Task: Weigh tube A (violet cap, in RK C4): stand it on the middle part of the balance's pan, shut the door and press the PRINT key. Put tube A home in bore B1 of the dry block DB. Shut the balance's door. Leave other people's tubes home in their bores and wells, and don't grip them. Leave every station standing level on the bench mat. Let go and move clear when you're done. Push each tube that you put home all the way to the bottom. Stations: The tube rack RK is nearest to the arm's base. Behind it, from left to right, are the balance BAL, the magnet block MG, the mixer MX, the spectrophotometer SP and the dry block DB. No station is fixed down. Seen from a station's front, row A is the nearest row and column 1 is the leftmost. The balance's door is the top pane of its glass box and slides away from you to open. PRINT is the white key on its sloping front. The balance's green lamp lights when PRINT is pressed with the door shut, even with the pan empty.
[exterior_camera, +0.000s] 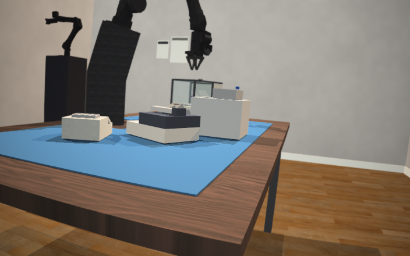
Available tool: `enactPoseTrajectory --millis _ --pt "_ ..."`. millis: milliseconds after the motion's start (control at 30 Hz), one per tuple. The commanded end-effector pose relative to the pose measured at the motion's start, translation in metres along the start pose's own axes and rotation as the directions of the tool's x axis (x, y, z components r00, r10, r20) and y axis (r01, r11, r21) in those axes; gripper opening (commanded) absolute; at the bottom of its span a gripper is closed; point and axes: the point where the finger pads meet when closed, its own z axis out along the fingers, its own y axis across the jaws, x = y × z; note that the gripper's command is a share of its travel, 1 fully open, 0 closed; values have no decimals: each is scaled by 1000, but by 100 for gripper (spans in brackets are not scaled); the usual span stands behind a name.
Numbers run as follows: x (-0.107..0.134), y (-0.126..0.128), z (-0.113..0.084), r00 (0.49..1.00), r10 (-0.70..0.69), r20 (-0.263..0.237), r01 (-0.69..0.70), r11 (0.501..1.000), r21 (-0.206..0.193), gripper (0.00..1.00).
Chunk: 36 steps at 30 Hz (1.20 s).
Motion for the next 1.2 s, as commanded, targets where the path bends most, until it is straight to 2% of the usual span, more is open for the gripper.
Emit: enactPoseTrajectory --millis 0,367,400,733,800,833,867,933,1167 --pt "-11 4 -8 992 -119 32 119 993 -3 36" --pt "-12 1 -7 994 -104 26 104 995 -1 36" --pt "-7 4 5 993 -120 13 120 993 -3 36" --pt "-9 -2 21 994 -108 16 108 994 -1 36" --pt "-9 -2 21 994 -108 16 108 994 -1 36" --pt "-19 0 4 992 -110 55 111 994 -1 36" --pt "-21 0 5 992 -110 60 110 994 -1 36" --pt "-12 0 27 994 -111 21 111 994 -1 36" --pt "-19 0 36 993 -109 33 109 994 -1 36"
